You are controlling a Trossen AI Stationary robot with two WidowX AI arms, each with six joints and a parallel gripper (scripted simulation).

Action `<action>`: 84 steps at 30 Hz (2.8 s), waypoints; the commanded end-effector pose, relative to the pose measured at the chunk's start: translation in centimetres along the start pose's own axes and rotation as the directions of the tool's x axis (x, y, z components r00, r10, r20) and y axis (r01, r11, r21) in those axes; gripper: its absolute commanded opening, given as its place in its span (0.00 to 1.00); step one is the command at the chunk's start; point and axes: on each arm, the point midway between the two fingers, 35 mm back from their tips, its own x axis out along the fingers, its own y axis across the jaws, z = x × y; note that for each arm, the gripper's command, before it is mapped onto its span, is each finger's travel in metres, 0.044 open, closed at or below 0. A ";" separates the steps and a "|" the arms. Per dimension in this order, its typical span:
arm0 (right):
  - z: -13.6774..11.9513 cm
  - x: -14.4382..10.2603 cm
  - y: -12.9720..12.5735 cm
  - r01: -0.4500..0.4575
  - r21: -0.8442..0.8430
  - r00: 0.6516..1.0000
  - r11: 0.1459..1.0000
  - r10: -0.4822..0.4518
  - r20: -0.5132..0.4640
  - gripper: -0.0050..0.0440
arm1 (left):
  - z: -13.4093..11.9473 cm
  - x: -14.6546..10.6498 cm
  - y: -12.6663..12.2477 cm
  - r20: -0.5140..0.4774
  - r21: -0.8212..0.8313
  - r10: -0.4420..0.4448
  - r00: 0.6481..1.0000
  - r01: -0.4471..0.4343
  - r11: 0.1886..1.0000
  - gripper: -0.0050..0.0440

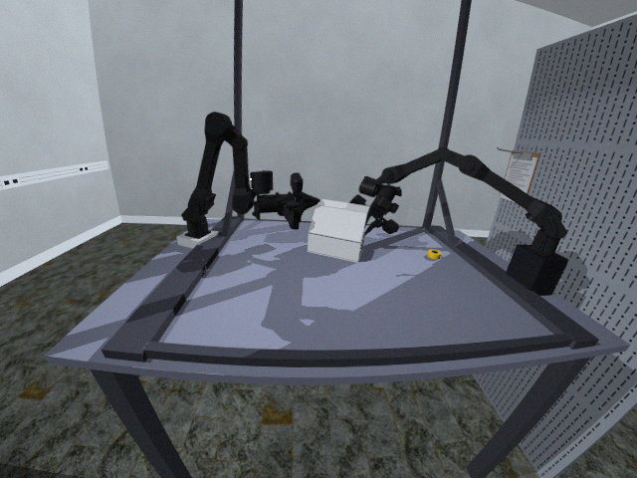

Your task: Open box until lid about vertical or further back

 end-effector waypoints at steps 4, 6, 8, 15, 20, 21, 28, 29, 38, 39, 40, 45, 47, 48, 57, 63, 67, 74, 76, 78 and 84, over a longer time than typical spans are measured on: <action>-0.1 0.0 0.9 -0.024 -0.007 1.000 1.000 0.024 -0.009 0.12 | 1.6 -1.0 -1.7 -0.043 0.018 -0.024 0.999 0.025 1.000 0.22; -0.2 -0.1 0.9 -0.024 -0.007 1.000 1.000 0.024 -0.009 0.12 | 1.7 -0.9 -1.6 -0.054 0.042 -0.026 0.998 0.028 0.999 0.22; -0.2 -0.2 0.9 -0.023 -0.007 1.000 1.000 0.022 -0.010 0.12 | 1.9 -0.8 -1.6 -0.064 0.065 -0.027 0.998 0.031 0.997 0.22; 0.0 0.0 0.5 -0.014 -0.004 1.000 1.000 0.014 -0.002 0.12 | 1.9 -1.2 -1.7 -0.059 0.064 -0.024 0.998 0.027 0.998 0.22; 0.0 -0.1 0.6 -0.015 -0.005 1.000 1.000 0.015 -0.002 0.12 | 2.4 -1.3 -1.9 -0.065 0.075 -0.024 0.998 0.029 0.997 0.22; 0.0 -0.1 0.6 -0.015 -0.005 1.000 1.000 0.015 -0.002 0.12 | 2.5 -1.3 -1.9 -0.066 0.078 -0.025 0.998 0.030 0.997 0.22; 0.0 -0.1 0.6 -0.016 -0.005 1.000 1.000 0.016 -0.003 0.12 | 2.8 -1.6 -2.1 -0.074 0.092 -0.028 0.997 0.035 0.995 0.22; 0.0 -0.1 0.6 -0.017 -0.005 1.000 1.000 0.017 -0.003 0.12 | 2.9 -1.6 -2.1 -0.076 0.095 -0.029 0.997 0.036 0.995 0.22; -0.1 -0.2 0.8 -0.020 -0.007 1.000 1.000 0.020 -0.004 0.12 | 3.7 -1.9 -2.5 -0.087 0.117 -0.032 0.996 0.042 0.992 0.22; -0.1 -0.2 0.8 -0.020 -0.007 1.000 1.000 0.020 -0.004 0.12 | 3.8 -1.9 -2.5 -0.088 0.119 -0.033 0.996 0.043 0.992 0.22; -0.1 -0.2 0.8 -0.021 -0.007 1.000 1.000 0.021 -0.004 0.12 | 3.8 -2.0 -2.6 -0.090 0.122 -0.033 0.995 0.044 0.992 0.22; -0.1 -0.2 0.8 -0.022 -0.007 1.000 1.000 0.022 -0.005 0.12 | 4.0 -2.1 -2.6 -0.095 0.131 -0.036 0.995 0.048 0.990 0.22; -0.1 -0.2 0.8 -0.022 -0.007 1.000 1.000 0.022 -0.005 0.12 | 4.2 -2.2 -2.7 -0.097 0.135 -0.036 0.995 0.049 0.990 0.22; -0.1 -0.2 0.8 -0.022 -0.008 1.000 1.000 0.022 -0.005 0.12 | 4.3 -2.2 -2.8 -0.098 0.137 -0.037 0.995 0.050 0.989 0.22; -0.1 -0.2 0.8 -0.022 -0.008 1.000 1.000 0.022 -0.005 0.12 | 5.0 -2.5 -3.0 -0.110 0.161 -0.042 0.993 0.060 0.985 0.22; -0.1 -0.2 0.8 -0.022 -0.008 1.000 1.000 0.022 -0.005 0.12 | 5.3 -2.7 -3.1 -0.116 0.171 -0.045 0.992 0.065 0.983 0.22; -0.1 -0.3 0.8 -0.022 -0.008 1.000 1.000 0.021 -0.005 0.12 | 5.7 -2.8 -3.2 -0.121 0.181 -0.047 0.992 0.069 0.981 0.22; -0.1 -0.3 0.8 -0.021 -0.007 1.000 1.000 0.021 -0.005 0.12 | 6.3 -3.1 -3.4 -0.130 0.198 -0.052 0.990 0.078 0.977 0.22; -0.1 -0.3 0.8 -0.021 -0.007 1.000 1.000 0.021 -0.005 0.12 | 6.4 -3.2 -3.5 -0.132 0.203 -0.054 0.990 0.080 0.976 0.22; -0.1 -0.3 0.8 -0.021 -0.007 1.000 1.000 0.021 -0.005 0.12 | 6.4 -3.2 -3.5 -0.132 0.203 -0.054 0.990 0.080 0.976 0.22; -0.1 -0.3 0.8 -0.021 -0.008 1.000 1.000 0.021 -0.005 0.12 | 6.0 -2.9 -3.3 -0.129 0.209 -0.051 0.990 0.078 0.975 0.22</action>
